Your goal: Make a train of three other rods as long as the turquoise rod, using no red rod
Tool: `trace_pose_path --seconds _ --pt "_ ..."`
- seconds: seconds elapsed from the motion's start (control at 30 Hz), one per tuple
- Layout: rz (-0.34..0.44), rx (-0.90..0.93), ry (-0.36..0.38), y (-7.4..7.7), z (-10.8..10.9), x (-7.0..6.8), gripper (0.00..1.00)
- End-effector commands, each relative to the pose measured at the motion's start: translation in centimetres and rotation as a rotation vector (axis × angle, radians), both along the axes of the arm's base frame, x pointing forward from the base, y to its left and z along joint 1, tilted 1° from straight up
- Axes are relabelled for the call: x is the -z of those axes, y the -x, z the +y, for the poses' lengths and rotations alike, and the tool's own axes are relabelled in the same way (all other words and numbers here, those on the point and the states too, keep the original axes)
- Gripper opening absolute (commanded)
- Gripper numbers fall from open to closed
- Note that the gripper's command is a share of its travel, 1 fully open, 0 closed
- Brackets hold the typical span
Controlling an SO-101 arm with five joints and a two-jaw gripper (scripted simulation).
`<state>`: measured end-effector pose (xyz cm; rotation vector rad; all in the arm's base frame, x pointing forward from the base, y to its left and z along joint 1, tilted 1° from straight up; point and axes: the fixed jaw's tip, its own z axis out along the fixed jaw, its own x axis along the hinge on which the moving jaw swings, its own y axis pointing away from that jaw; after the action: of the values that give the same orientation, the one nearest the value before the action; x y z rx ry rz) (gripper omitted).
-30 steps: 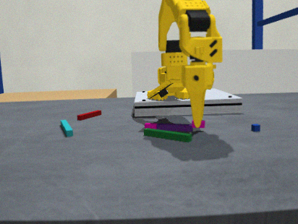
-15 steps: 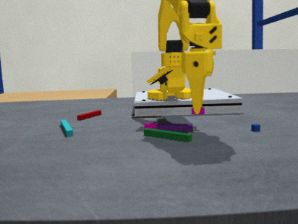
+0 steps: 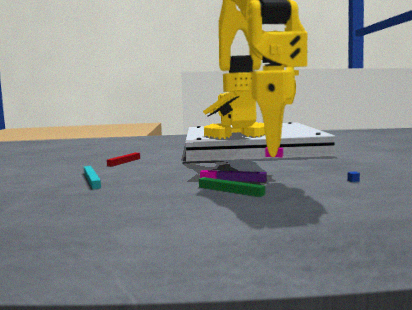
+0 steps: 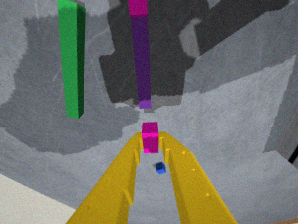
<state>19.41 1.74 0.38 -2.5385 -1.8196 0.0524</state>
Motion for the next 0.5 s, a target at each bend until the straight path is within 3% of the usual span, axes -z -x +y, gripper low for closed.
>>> trace_pose_path --seconds 0.0,0.47 --pt "-0.021 0.004 -0.003 -0.24 0.23 -0.17 0.00" --pt "-0.021 0.001 -0.003 -0.08 0.43 0.33 0.00"
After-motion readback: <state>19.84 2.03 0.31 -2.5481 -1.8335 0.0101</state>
